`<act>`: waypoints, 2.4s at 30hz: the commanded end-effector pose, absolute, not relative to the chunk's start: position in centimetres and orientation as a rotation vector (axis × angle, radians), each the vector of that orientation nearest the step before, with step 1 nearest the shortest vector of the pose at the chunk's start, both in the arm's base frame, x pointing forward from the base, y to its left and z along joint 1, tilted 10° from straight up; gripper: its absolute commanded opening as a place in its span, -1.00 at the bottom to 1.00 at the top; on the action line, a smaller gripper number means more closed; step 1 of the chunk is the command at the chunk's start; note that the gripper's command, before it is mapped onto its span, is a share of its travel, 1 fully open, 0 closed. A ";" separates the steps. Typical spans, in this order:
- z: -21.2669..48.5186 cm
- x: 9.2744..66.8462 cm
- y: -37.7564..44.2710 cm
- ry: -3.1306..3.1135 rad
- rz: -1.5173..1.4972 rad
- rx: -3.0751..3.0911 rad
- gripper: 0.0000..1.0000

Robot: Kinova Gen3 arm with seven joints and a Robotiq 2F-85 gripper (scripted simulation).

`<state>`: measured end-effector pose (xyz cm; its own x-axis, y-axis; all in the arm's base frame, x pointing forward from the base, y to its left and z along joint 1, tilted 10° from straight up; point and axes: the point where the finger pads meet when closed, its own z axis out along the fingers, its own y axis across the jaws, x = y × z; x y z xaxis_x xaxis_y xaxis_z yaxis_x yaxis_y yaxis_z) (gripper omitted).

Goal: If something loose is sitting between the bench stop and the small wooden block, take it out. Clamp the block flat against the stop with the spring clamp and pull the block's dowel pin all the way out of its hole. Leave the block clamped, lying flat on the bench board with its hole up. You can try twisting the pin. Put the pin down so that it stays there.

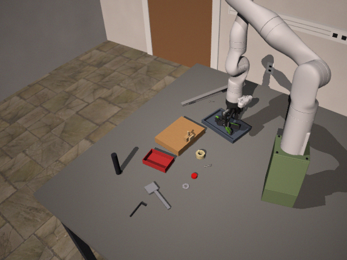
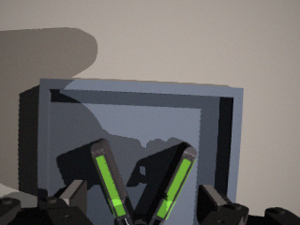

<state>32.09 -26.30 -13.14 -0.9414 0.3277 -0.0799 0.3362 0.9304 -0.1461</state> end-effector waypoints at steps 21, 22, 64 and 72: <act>-13.1 32.1 -26.3 3.032 -0.245 0.522 0.55; -13.1 32.1 -26.3 3.032 -0.245 0.522 0.55; -15.9 32.2 -26.8 3.032 -0.245 0.522 0.55; -16.6 32.2 -26.9 3.032 -0.245 0.522 0.55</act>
<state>32.18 -26.85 -16.48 -0.9414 0.3276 -0.0800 0.3362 0.9304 -0.1460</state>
